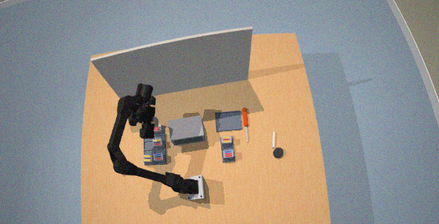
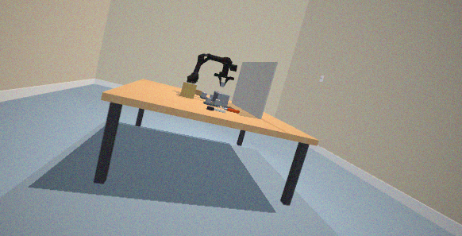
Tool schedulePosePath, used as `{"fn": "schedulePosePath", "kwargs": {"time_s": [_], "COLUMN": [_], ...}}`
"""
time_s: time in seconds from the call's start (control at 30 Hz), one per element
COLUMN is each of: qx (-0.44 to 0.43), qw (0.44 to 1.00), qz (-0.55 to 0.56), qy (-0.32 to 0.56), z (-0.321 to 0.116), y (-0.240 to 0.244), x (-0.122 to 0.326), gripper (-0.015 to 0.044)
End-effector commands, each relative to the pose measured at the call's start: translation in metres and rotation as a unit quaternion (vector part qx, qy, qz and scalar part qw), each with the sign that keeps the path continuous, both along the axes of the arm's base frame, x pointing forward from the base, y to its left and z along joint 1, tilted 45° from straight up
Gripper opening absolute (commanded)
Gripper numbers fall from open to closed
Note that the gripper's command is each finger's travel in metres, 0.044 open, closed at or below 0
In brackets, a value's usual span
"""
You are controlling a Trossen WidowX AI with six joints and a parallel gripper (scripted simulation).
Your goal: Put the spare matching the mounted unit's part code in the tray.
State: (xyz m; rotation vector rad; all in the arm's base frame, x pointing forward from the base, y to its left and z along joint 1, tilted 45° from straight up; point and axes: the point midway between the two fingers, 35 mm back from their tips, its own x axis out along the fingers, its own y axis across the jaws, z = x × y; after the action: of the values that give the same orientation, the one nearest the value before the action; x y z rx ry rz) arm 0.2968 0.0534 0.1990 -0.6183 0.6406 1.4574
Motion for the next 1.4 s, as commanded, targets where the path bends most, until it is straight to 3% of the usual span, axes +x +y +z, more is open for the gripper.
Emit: {"fn": "schedulePosePath", "kwargs": {"time_s": [0.0,0.7,1.37], "qx": [-0.006,-0.020,-0.013], "qw": [1.000,1.000,1.000], "qz": [0.001,0.011,0.026], "qy": [0.000,-0.003,-0.005], "z": [-0.014,-0.089,-0.180], "y": [-0.017,-0.105,-0.192], "x": [0.015,0.065,0.070], "gripper": [0.0000,0.0000,0.0000]}}
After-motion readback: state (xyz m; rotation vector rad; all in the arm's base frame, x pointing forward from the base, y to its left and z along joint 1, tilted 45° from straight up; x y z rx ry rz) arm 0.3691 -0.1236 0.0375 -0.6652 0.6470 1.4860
